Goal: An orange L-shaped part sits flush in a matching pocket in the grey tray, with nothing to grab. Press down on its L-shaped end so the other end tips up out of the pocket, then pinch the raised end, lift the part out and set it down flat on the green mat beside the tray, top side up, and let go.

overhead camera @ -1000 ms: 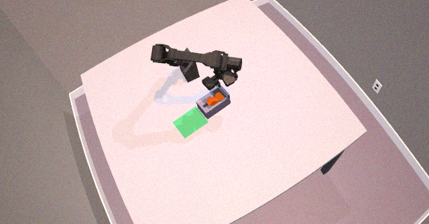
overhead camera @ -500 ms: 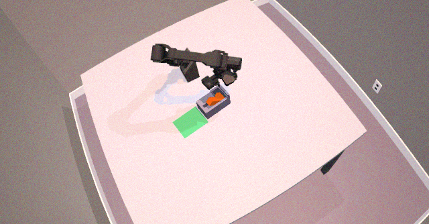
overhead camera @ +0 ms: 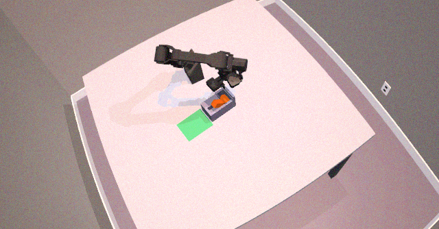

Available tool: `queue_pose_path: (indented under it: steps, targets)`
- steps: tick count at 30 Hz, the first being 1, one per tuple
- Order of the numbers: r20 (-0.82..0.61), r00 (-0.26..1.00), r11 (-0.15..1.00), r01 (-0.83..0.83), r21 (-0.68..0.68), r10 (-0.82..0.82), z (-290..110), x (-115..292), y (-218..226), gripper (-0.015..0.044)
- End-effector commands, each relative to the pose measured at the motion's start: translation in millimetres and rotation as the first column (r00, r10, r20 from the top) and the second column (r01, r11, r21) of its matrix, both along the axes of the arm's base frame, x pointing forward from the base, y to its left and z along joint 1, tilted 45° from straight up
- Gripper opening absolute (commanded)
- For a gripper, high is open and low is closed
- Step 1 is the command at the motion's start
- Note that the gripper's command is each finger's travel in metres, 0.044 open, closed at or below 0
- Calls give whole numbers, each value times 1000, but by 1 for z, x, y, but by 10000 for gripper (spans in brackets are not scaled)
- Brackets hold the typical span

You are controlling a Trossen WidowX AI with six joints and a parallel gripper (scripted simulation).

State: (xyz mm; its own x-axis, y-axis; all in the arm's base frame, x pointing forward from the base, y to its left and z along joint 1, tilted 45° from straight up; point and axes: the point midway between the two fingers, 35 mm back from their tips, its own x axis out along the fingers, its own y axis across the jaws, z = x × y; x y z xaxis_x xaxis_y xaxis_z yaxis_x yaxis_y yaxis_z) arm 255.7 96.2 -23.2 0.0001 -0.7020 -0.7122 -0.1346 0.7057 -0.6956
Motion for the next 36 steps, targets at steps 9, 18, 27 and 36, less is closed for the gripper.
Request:
queue_pose_path:
  steps: [9,18,27,36]
  targets:
    - [490,713,854,499,146,-501,26,12,-24,280]
    - [702,-3,491,713,501,-712,53,21,-50,280]
    - [702,-3,491,713,501,-712,53,21,-50,280]
    - [702,-3,491,713,501,-712,45,21,-59,280]
